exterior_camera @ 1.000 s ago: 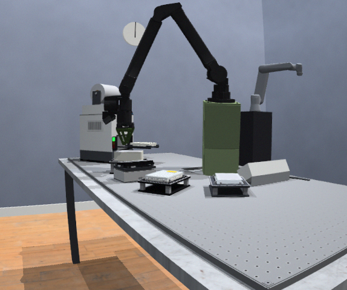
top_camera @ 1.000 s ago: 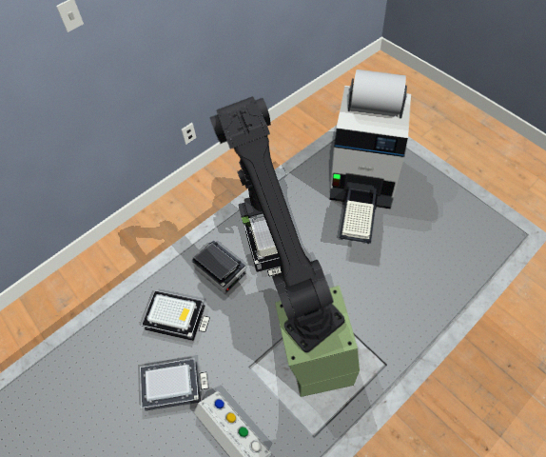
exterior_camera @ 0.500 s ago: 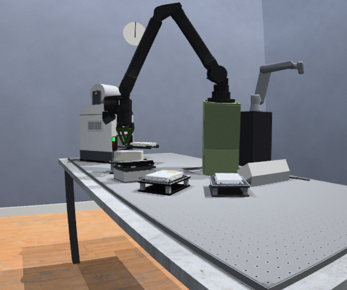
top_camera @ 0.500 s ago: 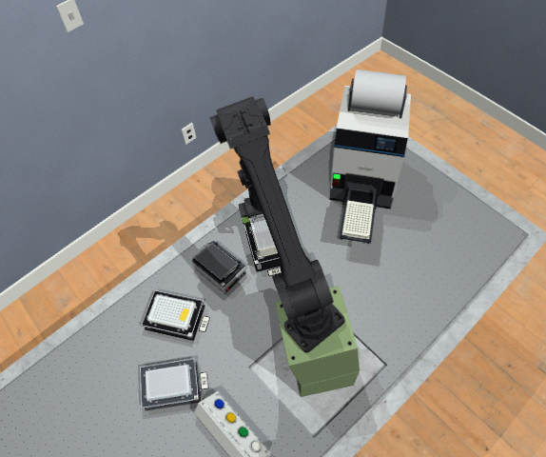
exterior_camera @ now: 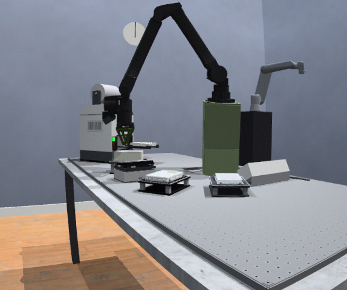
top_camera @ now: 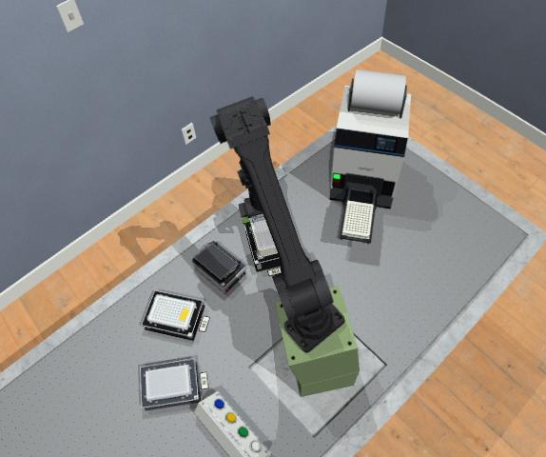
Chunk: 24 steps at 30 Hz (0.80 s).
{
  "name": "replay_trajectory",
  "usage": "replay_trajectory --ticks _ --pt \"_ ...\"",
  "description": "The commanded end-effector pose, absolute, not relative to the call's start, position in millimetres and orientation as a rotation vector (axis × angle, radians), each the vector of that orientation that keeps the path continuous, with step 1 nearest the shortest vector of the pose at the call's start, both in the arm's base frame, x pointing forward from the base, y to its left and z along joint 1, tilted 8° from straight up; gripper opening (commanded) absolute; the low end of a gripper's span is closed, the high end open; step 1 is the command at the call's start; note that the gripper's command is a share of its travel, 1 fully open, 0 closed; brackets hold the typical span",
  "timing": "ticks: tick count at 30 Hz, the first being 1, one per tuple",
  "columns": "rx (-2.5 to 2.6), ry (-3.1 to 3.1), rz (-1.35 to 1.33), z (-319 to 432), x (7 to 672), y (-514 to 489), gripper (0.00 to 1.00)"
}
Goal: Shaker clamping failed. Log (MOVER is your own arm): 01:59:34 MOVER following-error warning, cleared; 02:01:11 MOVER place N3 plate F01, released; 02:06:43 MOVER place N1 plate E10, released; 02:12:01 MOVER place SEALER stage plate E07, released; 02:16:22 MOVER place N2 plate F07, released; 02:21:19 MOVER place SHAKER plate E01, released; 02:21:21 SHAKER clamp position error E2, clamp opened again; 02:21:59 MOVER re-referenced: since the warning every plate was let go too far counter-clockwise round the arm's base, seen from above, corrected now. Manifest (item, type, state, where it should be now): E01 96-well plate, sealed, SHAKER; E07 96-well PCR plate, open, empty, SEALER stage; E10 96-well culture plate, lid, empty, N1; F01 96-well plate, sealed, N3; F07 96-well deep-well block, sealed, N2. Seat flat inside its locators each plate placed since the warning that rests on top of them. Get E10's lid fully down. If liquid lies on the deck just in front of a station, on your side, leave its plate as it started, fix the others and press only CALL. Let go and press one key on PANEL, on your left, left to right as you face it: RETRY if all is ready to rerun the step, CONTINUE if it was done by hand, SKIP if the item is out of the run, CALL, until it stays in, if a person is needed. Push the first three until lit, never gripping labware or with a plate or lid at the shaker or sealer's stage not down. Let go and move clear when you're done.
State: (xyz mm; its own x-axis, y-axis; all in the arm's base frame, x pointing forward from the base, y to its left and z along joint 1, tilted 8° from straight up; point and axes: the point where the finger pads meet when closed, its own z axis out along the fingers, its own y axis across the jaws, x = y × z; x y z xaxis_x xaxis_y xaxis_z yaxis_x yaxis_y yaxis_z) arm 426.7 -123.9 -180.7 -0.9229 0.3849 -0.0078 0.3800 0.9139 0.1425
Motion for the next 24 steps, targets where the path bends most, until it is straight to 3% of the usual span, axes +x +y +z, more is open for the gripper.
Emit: replay_trajectory --ticks 1,24 --pt "0.592 3.004 0.2 -180.9 425.6 -127.4 1.0" --pt "0.599 3.008 0.201 -130.6 335.0 -103.9 1.0"
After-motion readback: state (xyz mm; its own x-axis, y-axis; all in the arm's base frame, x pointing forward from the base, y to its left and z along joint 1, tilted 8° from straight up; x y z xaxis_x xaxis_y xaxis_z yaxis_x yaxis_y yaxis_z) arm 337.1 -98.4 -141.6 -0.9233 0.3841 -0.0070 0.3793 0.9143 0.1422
